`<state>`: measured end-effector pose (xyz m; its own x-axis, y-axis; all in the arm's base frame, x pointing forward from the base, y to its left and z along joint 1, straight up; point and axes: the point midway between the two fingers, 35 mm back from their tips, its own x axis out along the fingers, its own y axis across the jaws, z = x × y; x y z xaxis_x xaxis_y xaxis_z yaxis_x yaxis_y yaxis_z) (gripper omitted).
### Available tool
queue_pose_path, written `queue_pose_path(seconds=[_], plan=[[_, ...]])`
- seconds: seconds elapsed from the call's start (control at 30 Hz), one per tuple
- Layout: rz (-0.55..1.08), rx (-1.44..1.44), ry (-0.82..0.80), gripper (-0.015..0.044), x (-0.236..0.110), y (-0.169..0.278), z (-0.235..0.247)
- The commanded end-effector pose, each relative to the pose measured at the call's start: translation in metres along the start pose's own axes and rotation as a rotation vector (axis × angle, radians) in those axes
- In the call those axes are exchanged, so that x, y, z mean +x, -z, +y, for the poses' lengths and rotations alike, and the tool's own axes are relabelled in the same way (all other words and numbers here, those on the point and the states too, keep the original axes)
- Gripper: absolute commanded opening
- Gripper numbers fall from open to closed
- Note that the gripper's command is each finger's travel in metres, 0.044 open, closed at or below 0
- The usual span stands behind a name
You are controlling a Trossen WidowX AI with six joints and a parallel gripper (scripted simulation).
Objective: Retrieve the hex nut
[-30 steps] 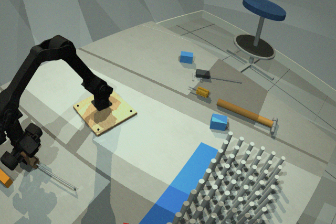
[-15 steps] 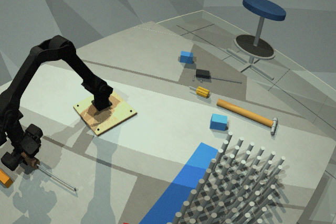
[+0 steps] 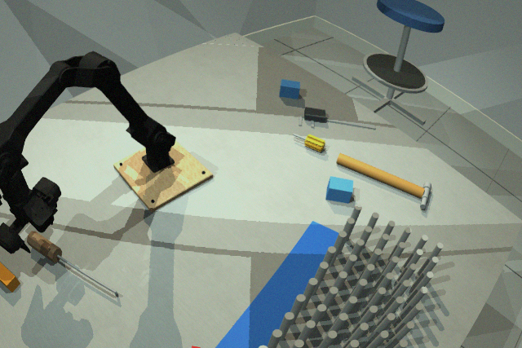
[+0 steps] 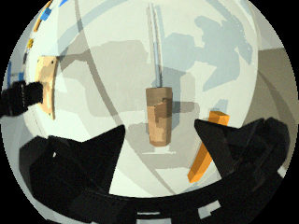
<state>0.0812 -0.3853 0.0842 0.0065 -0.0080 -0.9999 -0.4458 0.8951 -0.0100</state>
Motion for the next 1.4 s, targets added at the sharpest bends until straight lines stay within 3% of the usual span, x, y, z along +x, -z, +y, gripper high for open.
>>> queue_pose_path(seconds=[0.0,0.7,0.93,1.17,1.37], plan=[[0.005,0.000,0.019,0.0440,-0.023,0.000,0.000],[0.005,0.000,0.019,0.0440,-0.023,0.000,0.000],[-0.323,-0.050,0.282,0.0440,-0.030,0.012,0.007],[-0.332,-0.053,0.293,0.0440,-0.030,0.012,0.008],[-0.332,-0.053,0.293,0.0282,-0.030,0.012,0.008]])
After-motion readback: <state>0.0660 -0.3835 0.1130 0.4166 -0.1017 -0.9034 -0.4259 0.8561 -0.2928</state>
